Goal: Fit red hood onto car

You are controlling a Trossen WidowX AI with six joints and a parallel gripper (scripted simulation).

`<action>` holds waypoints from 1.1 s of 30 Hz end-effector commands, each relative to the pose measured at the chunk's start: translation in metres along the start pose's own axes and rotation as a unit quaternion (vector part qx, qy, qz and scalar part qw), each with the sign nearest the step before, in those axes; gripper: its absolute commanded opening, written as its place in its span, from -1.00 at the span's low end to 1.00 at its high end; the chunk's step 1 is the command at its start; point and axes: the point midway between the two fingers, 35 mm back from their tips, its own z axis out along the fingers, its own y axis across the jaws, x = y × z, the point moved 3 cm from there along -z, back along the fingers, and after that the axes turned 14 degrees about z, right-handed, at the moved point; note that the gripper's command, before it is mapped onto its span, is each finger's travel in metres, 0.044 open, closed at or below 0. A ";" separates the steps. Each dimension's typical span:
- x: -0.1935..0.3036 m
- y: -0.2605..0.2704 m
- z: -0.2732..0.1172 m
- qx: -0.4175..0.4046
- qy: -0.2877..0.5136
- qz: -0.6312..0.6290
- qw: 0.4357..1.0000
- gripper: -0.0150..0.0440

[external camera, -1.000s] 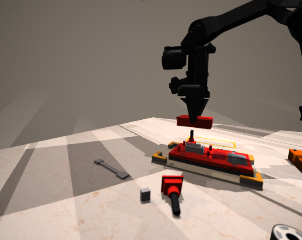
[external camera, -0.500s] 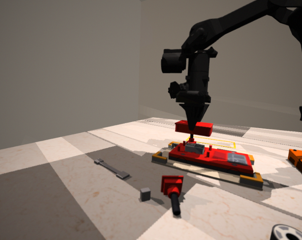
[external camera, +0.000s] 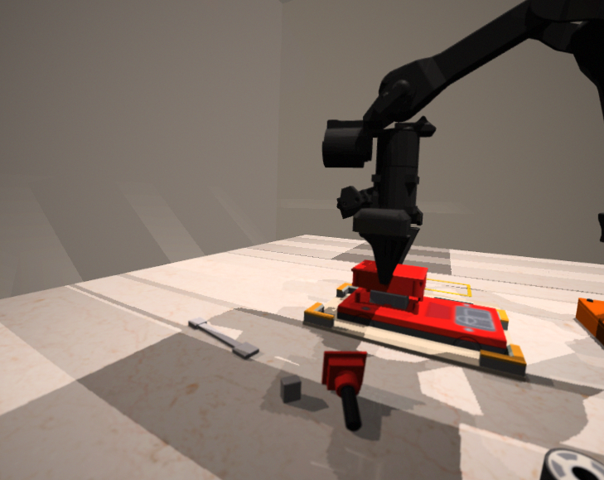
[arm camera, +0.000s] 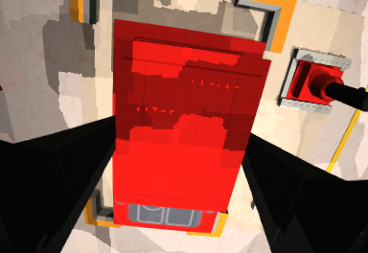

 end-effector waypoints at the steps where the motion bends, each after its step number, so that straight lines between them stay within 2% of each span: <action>1: 0.001 0.000 0.001 0.000 0.002 0.003 1.000 -0.49; 33: 0.002 0.000 0.006 0.000 0.002 0.003 1.000 -0.49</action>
